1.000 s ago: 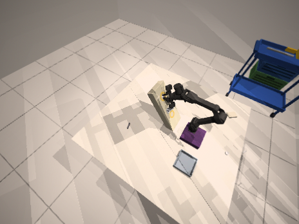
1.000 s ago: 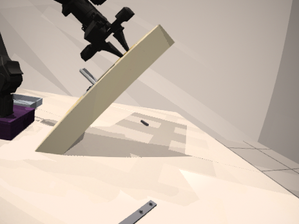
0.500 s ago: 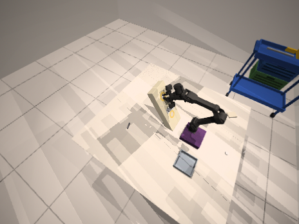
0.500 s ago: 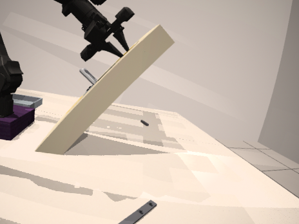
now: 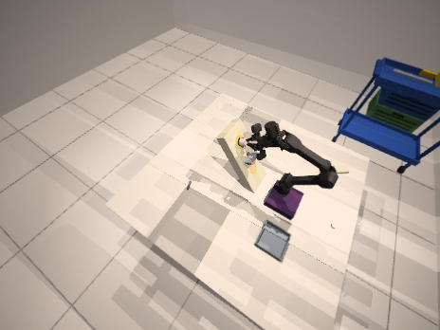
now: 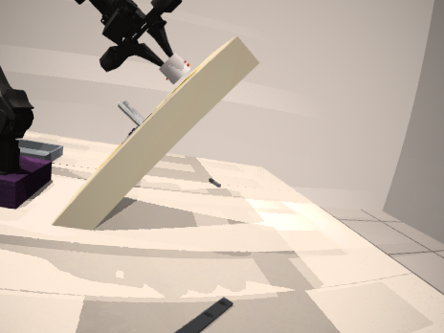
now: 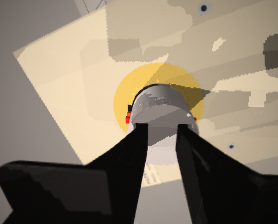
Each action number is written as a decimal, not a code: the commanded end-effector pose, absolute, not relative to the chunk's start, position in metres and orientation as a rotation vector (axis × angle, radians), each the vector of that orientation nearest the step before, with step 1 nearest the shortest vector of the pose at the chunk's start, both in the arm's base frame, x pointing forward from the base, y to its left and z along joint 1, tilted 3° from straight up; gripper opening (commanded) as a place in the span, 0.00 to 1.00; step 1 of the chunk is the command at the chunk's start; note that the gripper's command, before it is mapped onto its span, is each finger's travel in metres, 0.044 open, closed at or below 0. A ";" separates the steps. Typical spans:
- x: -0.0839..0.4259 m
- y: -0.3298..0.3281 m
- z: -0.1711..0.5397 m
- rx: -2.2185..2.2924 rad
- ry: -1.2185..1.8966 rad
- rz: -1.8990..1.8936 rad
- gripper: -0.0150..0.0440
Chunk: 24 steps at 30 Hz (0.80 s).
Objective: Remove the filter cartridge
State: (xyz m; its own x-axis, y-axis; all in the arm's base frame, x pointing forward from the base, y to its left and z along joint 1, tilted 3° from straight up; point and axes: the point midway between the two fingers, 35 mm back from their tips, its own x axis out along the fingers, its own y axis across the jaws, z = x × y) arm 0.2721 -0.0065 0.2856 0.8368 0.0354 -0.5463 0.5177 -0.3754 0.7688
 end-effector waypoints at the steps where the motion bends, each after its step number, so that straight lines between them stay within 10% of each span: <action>1: 0.256 -0.007 0.298 1.901 0.410 -0.528 0.25; 24: 0.229 -0.005 0.242 1.901 0.411 -0.531 0.25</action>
State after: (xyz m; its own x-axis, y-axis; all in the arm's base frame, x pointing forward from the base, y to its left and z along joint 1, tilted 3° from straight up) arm 0.2324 -0.0059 0.2493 0.8358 0.0338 -0.5481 0.5187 -0.3761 0.7678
